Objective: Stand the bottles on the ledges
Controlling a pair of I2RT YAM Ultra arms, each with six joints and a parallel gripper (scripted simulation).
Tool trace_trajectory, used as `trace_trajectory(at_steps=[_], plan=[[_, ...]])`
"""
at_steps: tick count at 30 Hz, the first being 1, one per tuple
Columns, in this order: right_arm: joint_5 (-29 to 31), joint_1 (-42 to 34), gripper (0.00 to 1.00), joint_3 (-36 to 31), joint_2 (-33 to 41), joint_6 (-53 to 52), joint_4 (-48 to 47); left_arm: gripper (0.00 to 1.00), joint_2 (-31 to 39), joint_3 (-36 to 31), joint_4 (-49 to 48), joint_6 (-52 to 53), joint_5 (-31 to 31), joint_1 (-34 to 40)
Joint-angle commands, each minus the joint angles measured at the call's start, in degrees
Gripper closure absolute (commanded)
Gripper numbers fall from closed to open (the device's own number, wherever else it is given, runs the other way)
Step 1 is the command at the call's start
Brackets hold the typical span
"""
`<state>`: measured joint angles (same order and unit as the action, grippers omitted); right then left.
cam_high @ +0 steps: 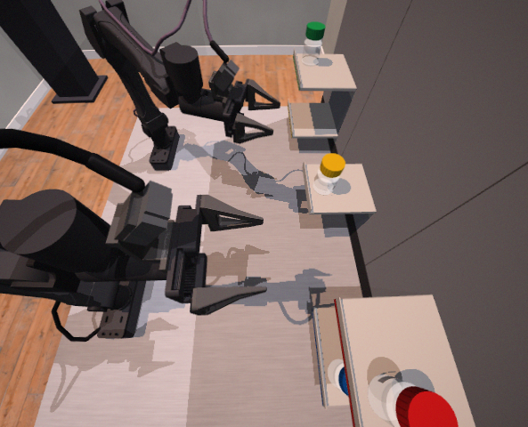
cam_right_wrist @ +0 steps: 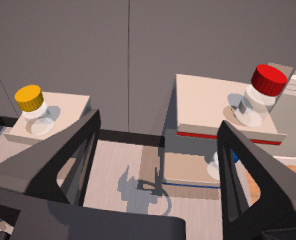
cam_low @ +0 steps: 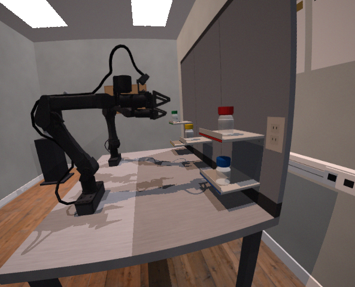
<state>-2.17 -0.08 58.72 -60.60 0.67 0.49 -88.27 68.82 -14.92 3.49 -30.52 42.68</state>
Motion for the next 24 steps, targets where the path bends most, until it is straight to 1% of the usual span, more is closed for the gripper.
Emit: trace_trajectory(at_steps=[1,7,9,10,15,18,22,24], plan=[[-8.16,1.35,0.12,2.56,-0.05,2.14,3.37,0.19,-1.47,-0.91,-5.07,-0.78,1.17,-0.36],[-27.56,6.53,0.12,5.58,-1.89,5.92,9.76,0.19,-8.73,-3.19,-16.32,-2.15,3.56,-2.36],[-27.56,6.53,0.12,5.58,-1.89,5.92,9.76,0.19,-8.73,-3.19,-16.32,-2.15,3.56,-2.36],[-31.48,7.62,0.12,6.77,-2.86,6.91,11.32,0.19,-10.55,-2.0,-18.56,-2.02,4.04,-2.64],[-44.28,11.39,0.12,9.37,-4.7,9.17,15.21,0.19,-16.73,-0.97,-24.93,-2.82,5.45,-3.78],[-53.34,14.35,0.12,11.07,-5.91,10.3,17.34,0.19,-21.88,0.0,-29.24,-3.49,6.4,-4.61],[-60.77,17.02,0.12,13.41,-7.89,11.84,19.66,0.19,-27.03,1.91,-32.4,-3.85,7.07,-5.28],[-62.78,17.8,0.12,14.5,-8.78,12.63,20.75,0.19,-28.76,2.69,-33.16,-3.92,7.23,-5.48]])
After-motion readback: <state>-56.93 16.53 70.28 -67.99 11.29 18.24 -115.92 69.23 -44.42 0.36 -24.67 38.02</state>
